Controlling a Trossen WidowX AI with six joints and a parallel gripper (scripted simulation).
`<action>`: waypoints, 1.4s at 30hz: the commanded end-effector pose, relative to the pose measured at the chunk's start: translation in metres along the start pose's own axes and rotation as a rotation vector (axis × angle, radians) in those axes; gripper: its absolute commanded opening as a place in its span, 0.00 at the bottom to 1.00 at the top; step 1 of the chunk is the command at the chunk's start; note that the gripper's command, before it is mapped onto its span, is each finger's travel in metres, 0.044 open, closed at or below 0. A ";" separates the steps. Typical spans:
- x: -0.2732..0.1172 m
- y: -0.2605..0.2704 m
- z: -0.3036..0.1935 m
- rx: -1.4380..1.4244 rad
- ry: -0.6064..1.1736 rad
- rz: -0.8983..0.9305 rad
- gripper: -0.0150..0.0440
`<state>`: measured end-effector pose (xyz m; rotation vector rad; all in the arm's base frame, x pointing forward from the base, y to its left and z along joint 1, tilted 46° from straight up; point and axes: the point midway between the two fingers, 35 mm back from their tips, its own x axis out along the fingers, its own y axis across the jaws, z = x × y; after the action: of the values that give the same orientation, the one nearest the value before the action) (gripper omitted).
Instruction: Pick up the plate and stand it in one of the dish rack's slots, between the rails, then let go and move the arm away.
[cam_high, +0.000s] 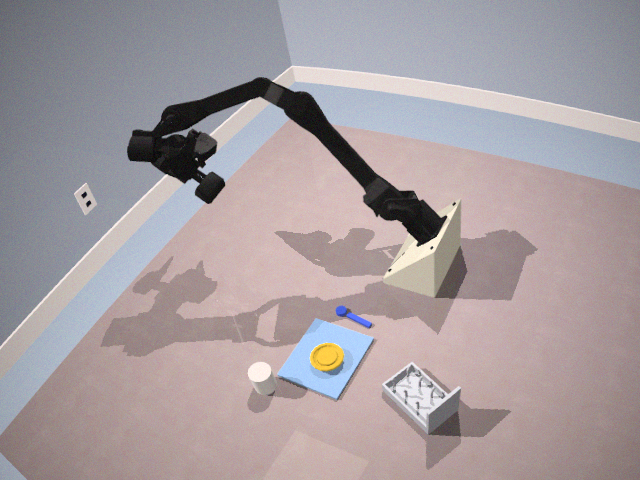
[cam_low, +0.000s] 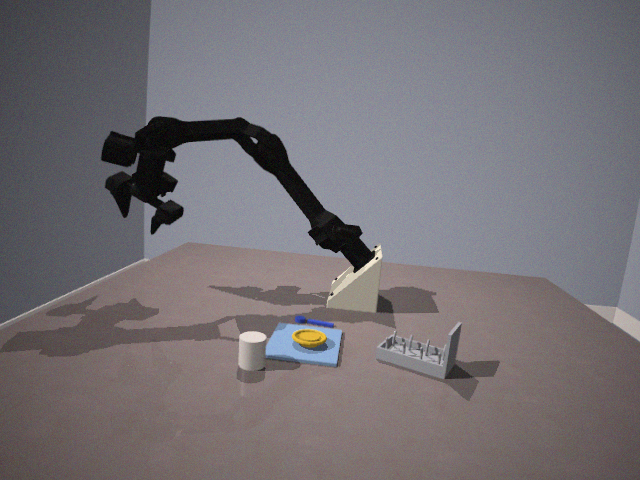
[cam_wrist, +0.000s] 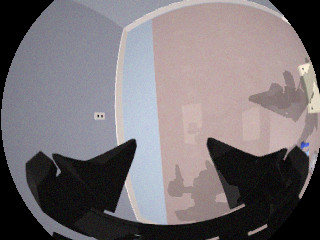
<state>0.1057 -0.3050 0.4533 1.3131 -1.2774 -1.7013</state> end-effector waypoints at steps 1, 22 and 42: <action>0.002 -0.017 -0.022 -0.128 0.039 -0.027 0.93; -0.014 -0.110 -0.105 -0.772 0.228 -0.088 0.93; -0.046 -0.205 -0.151 -1.410 0.384 -0.055 0.93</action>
<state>0.2709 -0.2508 0.2863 0.7331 0.1847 -1.6659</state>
